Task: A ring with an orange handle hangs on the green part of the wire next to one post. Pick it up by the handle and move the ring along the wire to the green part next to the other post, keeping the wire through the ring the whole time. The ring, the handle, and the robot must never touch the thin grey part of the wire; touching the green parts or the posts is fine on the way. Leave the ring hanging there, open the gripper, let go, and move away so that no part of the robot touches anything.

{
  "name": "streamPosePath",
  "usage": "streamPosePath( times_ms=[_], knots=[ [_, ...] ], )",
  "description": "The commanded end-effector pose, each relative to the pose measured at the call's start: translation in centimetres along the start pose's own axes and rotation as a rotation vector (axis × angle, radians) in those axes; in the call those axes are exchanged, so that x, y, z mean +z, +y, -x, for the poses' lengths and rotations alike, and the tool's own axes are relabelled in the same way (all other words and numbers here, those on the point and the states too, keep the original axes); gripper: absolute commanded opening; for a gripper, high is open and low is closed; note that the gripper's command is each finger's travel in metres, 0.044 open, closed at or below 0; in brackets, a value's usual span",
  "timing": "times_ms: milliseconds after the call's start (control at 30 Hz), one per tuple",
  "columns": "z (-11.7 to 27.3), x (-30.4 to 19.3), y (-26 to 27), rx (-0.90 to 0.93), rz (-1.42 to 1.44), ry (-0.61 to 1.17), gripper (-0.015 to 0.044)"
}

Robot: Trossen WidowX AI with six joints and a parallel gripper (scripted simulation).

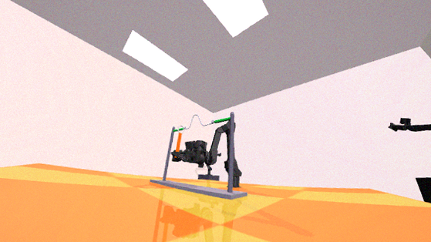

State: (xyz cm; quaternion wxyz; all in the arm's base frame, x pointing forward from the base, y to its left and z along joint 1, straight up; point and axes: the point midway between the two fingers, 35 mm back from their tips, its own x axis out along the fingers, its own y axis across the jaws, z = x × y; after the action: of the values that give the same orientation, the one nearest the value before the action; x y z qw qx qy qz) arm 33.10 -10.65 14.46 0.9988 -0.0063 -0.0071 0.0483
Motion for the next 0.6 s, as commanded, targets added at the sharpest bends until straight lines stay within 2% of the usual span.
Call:
streamPosePath(
  times_ms=[0, 567],
  knots=[
    [-0.03, 0.06, -0.09, -0.005, -0.006, -0.001, -0.015],
    [-0.04, 0.06, 0.69, -0.003, -0.009, -0.001, -0.015]
  ],
)
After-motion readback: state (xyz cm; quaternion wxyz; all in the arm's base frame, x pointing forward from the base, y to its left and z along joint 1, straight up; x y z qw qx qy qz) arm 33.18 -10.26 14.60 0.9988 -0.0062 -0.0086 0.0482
